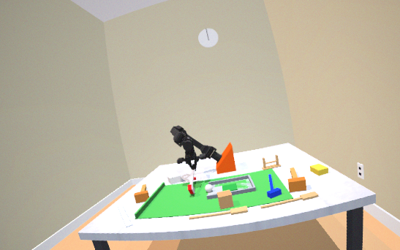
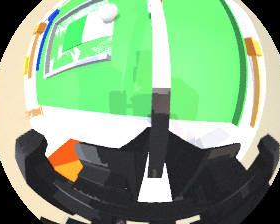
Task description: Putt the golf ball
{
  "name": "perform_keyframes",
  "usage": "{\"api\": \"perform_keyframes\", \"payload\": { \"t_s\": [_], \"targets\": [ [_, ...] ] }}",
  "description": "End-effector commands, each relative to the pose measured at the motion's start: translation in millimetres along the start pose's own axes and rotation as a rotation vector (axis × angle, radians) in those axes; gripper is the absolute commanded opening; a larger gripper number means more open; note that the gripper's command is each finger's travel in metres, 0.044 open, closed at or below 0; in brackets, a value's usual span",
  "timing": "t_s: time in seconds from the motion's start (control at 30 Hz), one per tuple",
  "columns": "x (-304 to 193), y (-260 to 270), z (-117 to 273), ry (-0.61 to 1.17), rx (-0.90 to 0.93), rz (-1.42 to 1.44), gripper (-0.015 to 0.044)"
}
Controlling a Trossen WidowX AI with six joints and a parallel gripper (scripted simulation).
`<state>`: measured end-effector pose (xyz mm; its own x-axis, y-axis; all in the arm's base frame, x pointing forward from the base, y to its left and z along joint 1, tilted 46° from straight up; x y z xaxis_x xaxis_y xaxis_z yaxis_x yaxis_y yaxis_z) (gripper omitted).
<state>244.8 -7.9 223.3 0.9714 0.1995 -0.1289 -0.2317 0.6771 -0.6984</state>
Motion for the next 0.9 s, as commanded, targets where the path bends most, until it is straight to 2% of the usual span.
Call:
{"api": "perform_keyframes", "payload": {
  "t_s": [0.0, 0.37, 0.87],
  "targets": [
    [1.5, 2.5, 9.6, -0.007, -0.005, -0.006, 0.0000],
    [0.7, 3.2, 57.2, -0.005, -0.006, -0.005, 0.0000],
    [0.9, 2.7, 49.5, -0.004, -0.006, -0.002, 0.0000]
  ]
}}
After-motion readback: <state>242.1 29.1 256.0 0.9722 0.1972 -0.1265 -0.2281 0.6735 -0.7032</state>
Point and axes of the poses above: the point midway between the two fingers, 35 mm back from their tips, its own z axis back along the fingers, its own y axis across the jaws, x = y × z, the point moved 10 cm from there along z, back along the fingers, and after that the axes turned 12 degrees about z, right-handed, at the moved point
